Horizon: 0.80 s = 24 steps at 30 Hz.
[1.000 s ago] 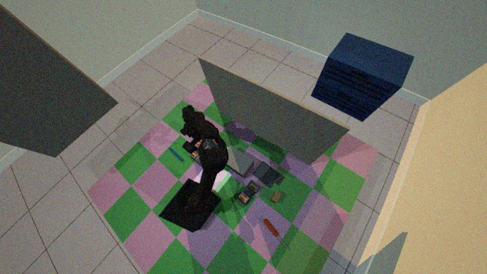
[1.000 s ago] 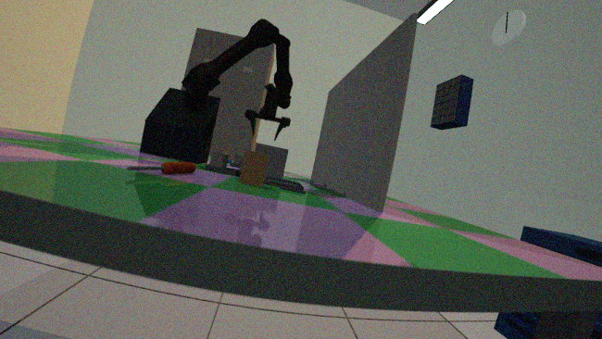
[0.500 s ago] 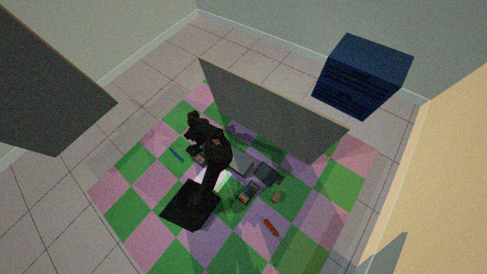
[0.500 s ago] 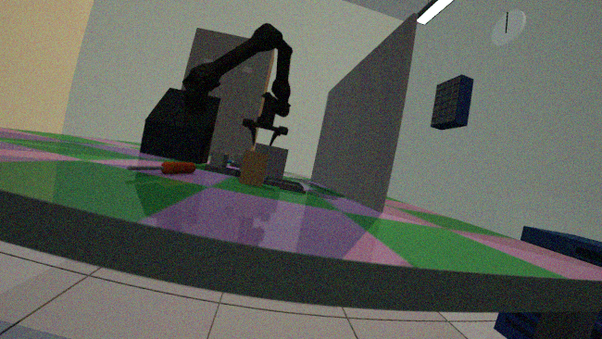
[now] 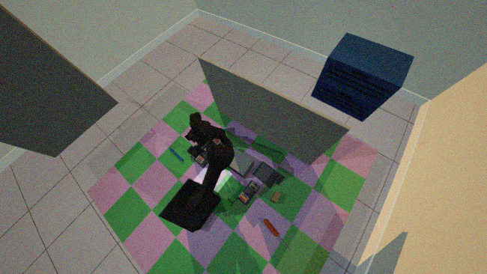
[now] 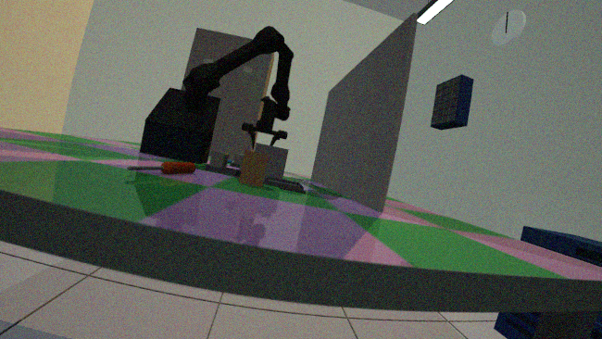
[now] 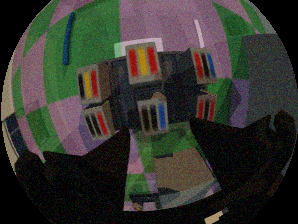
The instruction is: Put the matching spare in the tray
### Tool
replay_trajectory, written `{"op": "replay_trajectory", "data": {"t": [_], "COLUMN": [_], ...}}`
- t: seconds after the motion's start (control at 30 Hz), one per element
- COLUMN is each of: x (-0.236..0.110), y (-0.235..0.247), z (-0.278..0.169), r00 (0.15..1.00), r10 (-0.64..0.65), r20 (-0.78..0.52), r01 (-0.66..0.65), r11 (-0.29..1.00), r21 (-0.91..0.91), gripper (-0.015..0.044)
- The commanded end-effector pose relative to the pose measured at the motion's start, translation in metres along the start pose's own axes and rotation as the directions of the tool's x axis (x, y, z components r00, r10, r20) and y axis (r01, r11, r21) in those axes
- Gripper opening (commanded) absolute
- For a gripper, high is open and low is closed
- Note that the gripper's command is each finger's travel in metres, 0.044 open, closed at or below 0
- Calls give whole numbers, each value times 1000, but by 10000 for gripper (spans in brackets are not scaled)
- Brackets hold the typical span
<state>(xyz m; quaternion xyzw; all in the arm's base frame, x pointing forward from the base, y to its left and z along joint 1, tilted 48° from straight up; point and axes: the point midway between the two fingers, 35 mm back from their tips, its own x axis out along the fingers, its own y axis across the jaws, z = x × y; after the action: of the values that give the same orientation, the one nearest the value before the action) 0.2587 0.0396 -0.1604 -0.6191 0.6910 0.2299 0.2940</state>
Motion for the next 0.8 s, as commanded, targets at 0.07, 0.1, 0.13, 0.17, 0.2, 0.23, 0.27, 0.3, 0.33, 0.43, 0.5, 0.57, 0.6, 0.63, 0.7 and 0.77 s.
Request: {"op": "replay_trajectory", "data": {"t": [0.07, 0.1, 0.13, 0.17, 0.2, 0.23, 0.27, 0.3, 0.33, 0.43, 0.5, 0.57, 0.6, 0.63, 0.7, 0.77], "x": [12, 14, 15, 17, 19, 20, 22, 24, 25, 31, 34, 37, 39, 41, 44, 47], "y": [0, 0, 0, 0, 0, 0, 0, 0, 0, 0, 0, 0, 0, 0, 0, 0], "z": [-1, -1, -1, -1, -1, -1, -1, -1, -1, -1, -1, -2, -2, -2, -2, -2], "r00": [1000, 1000, 1000, 1000, 1000, 1000, 1000, 1000, 1000, 1000, 1000, 1000, 1000, 1000, 1000, 1000], "r10": [-2, -2, -2, -2, -2, -2, -2, -2, -2, -2, -2, -2, -2, -2, -2, -2], "r20": [-6, -6, -6, -6, -6, -6, -6, -6, -6, -7, -7, -7, -8, -8, -8, -9], "r01": [1, 2, 2, 2, 2, 2, 2, 2, 2, 2, 2, 2, 2, 2, 2, 2], "r11": [1000, 1000, 1000, 1000, 1000, 1000, 1000, 1000, 1000, 1000, 1000, 1000, 1000, 1000, 1000, 1000], "r21": [-5, -5, -5, -5, -5, -5, -5, -5, -5, -5, -5, -5, -5, -5, -5, -4], "gripper": [300, 300, 300, 300, 300, 300, 300, 300, 300, 300, 300, 300, 300, 300, 300, 300]}}
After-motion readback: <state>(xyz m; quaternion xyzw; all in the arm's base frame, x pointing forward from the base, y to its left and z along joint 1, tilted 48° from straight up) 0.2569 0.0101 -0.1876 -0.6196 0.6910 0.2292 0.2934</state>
